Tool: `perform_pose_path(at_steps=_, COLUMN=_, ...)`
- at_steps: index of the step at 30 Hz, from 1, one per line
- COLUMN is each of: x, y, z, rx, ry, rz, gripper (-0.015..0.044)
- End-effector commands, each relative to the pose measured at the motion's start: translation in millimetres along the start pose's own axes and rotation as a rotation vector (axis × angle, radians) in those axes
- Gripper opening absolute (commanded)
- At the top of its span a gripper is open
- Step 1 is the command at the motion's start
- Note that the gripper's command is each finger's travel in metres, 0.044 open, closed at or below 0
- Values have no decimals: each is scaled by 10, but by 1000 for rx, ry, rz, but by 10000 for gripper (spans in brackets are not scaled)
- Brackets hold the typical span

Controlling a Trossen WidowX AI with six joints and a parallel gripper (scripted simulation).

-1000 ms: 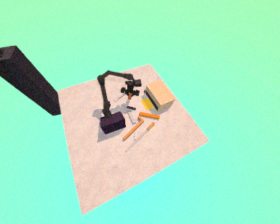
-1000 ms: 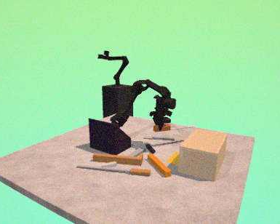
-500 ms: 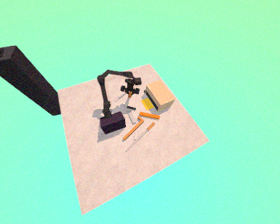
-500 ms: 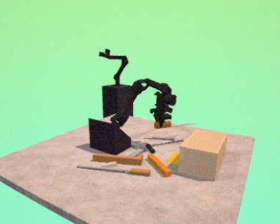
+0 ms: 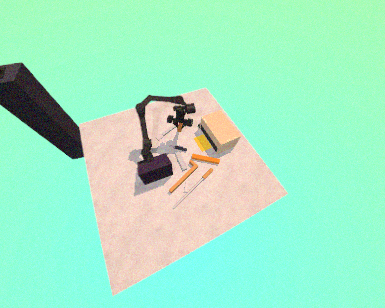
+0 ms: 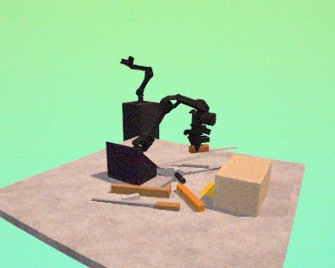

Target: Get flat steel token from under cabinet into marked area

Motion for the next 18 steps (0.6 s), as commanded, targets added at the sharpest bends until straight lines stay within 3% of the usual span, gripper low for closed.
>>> perform_pose_path(at_steps=1, x=-87, y=-30, z=-30, rx=6, ry=-16, rz=3, gripper=0)
perform_pose_path(at_steps=18, x=-211, y=-66, z=-34, rx=6, ry=-17, rz=-43, gripper=0)
Point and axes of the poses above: the point midway between the two fingers, 35 mm back from their tips, its own z axis out along the fingers, its own y axis across the jaws, x = y × z, the point moved 3 cm from there along -z, back along the fingers, and after that the axes turned 9 degrees about -z, right-handed, at the moved point
